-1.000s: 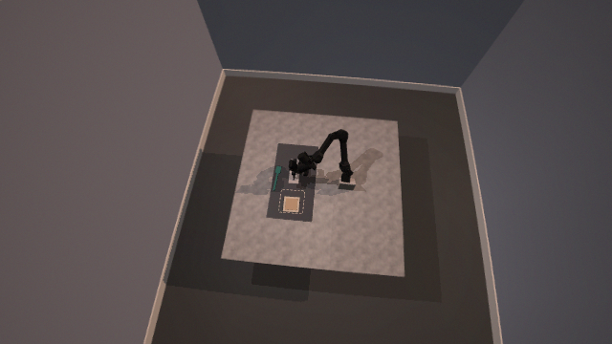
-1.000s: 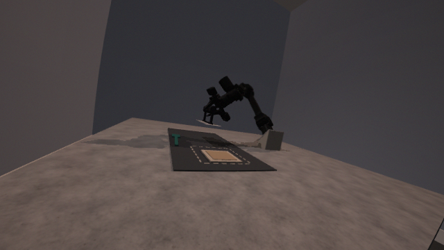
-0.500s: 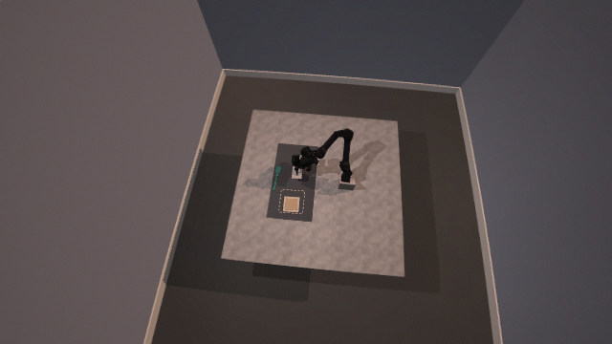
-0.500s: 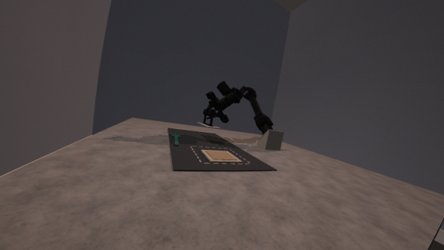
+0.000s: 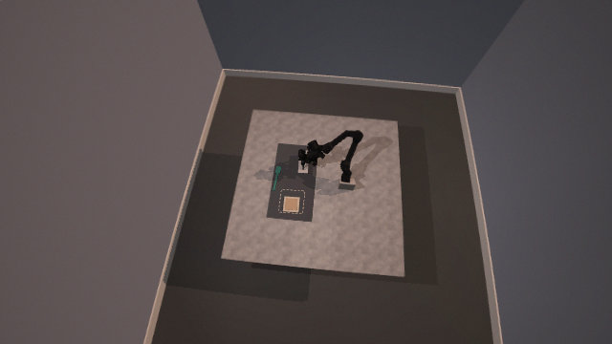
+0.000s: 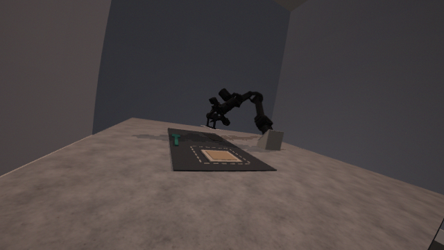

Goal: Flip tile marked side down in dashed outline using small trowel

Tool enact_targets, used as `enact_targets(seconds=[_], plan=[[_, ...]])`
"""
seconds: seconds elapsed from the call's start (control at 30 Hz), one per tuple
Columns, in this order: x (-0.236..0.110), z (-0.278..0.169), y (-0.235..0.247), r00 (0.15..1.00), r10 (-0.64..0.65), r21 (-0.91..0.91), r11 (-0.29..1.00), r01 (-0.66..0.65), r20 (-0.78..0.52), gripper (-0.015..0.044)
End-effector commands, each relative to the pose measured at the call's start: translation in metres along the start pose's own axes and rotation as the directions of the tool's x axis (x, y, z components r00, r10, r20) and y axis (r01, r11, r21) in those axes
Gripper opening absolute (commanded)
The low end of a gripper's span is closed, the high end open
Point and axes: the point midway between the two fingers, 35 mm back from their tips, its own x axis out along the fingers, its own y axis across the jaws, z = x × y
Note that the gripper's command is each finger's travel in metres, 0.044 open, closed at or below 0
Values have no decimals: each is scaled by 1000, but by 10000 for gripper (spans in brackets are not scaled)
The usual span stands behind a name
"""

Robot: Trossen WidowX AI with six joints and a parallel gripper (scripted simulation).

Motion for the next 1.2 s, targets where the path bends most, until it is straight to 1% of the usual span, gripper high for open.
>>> enact_targets(seconds=[0.0, 0.33, 0.67, 1.17], plan=[[-7, 9, -8, 1000, 17, -7, 1000, -17, -8, 0], [-25, 32, -39, 1000, 29, -14, 999, -29, -3, 0], [-42, 45, -67, 999, 44, -27, 999, -44, 11, 0], [-27, 46, -81, 999, 44, -27, 999, -44, 11, 0]])
